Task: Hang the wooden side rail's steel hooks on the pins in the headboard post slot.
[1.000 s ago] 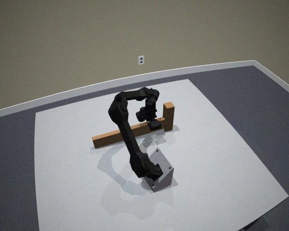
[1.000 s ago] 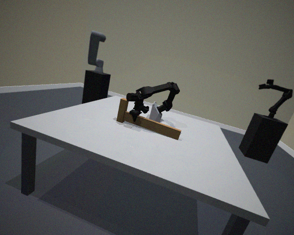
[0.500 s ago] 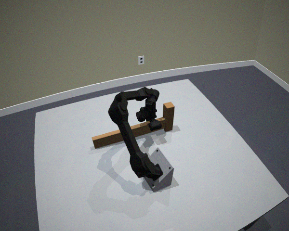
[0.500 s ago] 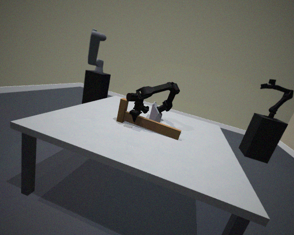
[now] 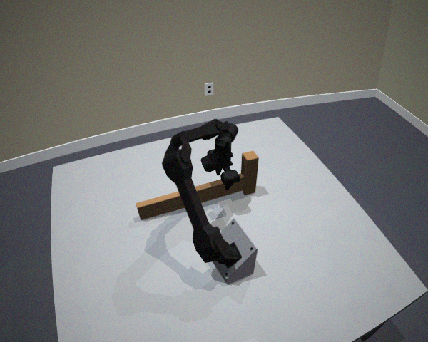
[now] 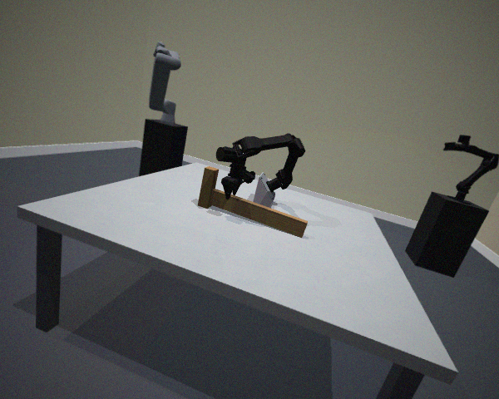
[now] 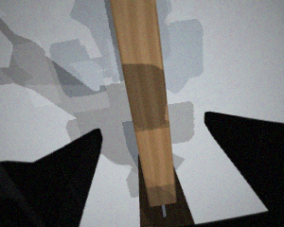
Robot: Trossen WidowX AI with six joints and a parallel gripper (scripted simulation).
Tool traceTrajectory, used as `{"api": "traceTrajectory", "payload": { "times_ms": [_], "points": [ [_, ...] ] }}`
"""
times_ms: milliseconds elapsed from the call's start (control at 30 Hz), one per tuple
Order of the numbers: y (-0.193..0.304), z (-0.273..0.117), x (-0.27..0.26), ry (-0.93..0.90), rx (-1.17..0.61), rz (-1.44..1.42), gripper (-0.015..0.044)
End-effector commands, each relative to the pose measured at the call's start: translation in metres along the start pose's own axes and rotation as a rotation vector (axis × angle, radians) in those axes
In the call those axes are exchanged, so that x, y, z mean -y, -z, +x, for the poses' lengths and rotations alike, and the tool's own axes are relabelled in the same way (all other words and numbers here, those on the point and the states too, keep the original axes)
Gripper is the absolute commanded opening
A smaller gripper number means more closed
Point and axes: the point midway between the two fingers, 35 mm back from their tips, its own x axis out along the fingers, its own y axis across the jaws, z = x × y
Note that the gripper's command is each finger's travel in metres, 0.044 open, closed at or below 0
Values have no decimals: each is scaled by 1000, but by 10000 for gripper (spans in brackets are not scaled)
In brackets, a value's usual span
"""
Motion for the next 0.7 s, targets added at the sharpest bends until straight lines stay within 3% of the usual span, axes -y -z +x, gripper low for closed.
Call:
{"api": "traceTrajectory", "payload": {
  "times_ms": [0,100,667],
  "points": [
    [-13,1,0,-12,-1,-7,440],
    [-31,1,0,-12,1,-7,440],
    [-28,3,0,-19,0,-11,440]
  ]
}}
